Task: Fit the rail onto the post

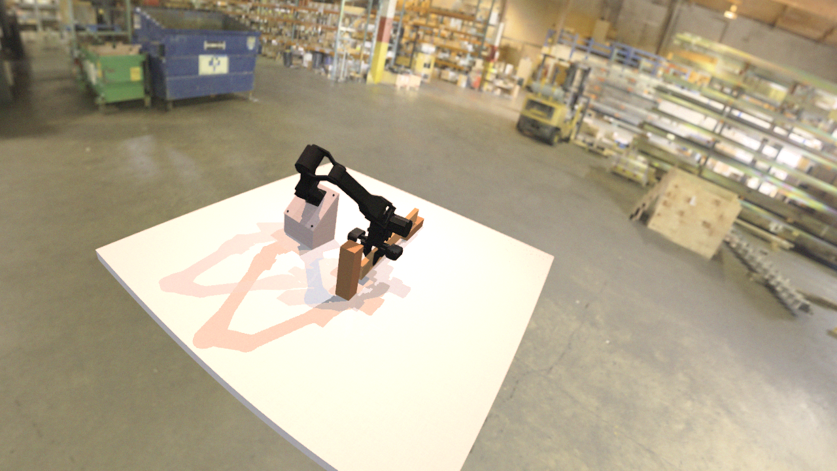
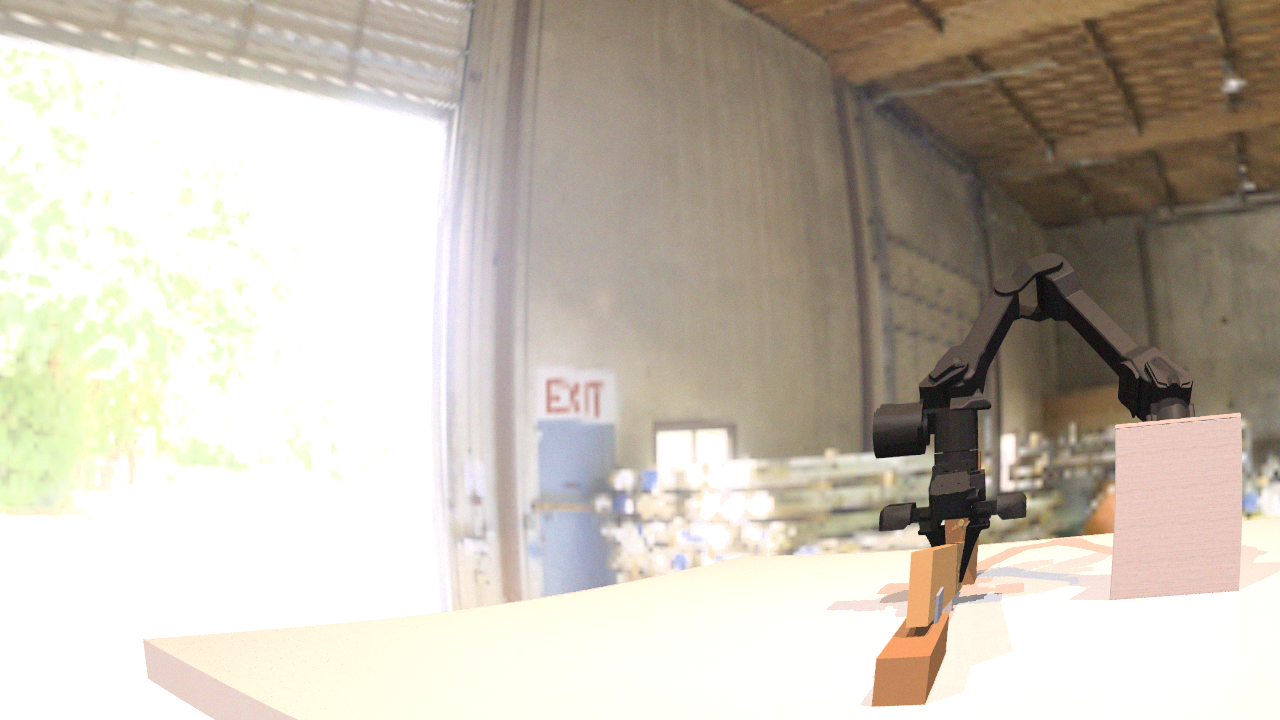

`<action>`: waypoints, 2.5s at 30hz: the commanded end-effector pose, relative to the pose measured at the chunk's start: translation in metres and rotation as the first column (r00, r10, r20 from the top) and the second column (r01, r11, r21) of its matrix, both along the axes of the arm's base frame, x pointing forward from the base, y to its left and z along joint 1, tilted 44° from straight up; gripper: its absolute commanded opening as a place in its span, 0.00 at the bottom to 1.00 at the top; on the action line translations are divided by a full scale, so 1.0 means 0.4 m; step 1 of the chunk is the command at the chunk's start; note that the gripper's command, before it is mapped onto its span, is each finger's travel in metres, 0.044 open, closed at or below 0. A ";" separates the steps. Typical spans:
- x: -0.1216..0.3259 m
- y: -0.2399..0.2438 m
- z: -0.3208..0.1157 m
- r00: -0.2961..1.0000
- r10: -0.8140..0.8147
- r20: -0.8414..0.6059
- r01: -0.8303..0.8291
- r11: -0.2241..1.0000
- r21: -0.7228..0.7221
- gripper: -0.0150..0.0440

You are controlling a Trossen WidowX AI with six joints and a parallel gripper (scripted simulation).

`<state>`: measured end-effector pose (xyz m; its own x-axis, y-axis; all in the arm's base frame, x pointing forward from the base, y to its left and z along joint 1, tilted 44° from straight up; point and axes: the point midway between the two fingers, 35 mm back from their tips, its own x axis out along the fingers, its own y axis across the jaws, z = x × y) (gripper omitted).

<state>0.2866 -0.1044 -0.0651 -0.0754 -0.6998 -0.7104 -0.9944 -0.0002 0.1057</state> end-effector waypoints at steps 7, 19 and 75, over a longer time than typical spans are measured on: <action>0.008 0.017 0.014 1.000 0.008 0.006 -0.008 1.000 0.007 0.25; 0.011 0.028 0.024 1.000 0.008 0.006 -0.008 1.000 0.007 0.25; 0.012 0.049 0.046 1.000 0.008 0.006 -0.008 1.000 0.007 0.25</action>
